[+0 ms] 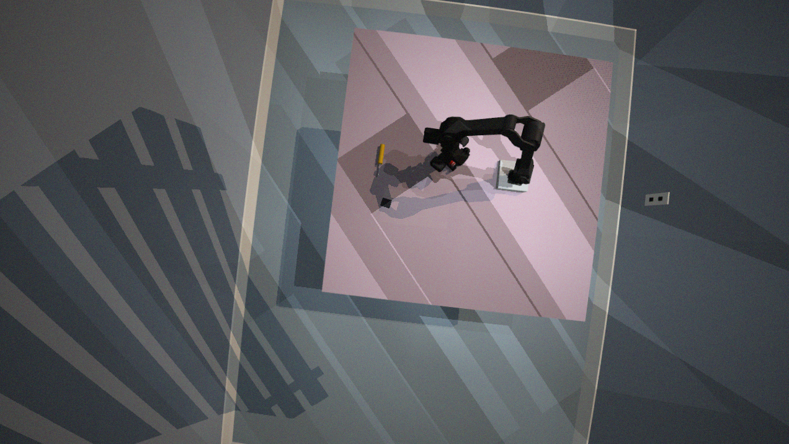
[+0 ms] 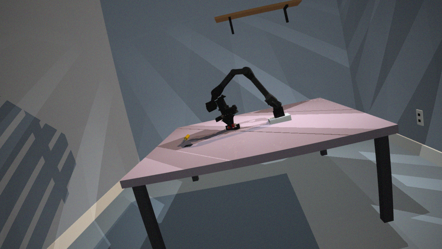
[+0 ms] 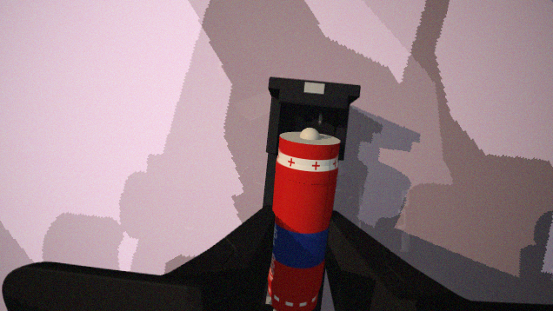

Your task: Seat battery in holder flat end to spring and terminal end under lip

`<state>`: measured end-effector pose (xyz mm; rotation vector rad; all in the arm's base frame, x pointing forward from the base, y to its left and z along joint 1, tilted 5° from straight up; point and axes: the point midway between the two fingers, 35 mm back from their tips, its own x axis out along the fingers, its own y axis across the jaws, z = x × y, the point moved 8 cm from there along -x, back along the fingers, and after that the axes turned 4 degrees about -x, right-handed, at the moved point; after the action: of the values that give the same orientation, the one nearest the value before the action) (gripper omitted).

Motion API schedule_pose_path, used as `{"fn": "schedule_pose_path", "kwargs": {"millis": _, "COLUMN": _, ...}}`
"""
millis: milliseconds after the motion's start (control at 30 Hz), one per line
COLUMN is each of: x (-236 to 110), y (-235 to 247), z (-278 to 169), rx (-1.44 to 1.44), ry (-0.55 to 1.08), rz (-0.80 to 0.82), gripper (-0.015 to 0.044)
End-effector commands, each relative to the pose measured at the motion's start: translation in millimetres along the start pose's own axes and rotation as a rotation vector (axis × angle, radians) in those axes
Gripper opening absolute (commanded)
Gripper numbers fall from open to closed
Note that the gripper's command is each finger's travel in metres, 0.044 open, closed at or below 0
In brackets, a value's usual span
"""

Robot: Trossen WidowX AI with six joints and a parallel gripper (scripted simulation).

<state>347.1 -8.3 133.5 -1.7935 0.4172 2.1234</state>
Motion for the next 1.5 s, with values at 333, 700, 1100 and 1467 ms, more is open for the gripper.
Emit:
{"fn": "schedule_pose_path", "kwargs": {"millis": 333, "x": 3, "y": -1, "z": 6, "rx": 0.01, "ry": 0.095, "rz": 0.009, "gripper": 0.0068}}
{"fn": "schedule_pose_path", "kwargs": {"millis": 700, "x": 6, "y": -1, "z": 12, "rx": 0.016, "ry": 0.151, "rz": 0.013, "gripper": 0.0068}}
{"fn": "schedule_pose_path", "kwargs": {"millis": 1100, "x": 8, "y": -1, "z": 19, "rx": 0.023, "ry": 0.21, "rz": 0.012, "gripper": 0.0068}}
{"fn": "schedule_pose_path", "kwargs": {"millis": 1467, "x": 9, "y": -1, "z": 23, "rx": 0.024, "ry": 0.22, "rz": 0.01, "gripper": 0.0068}}
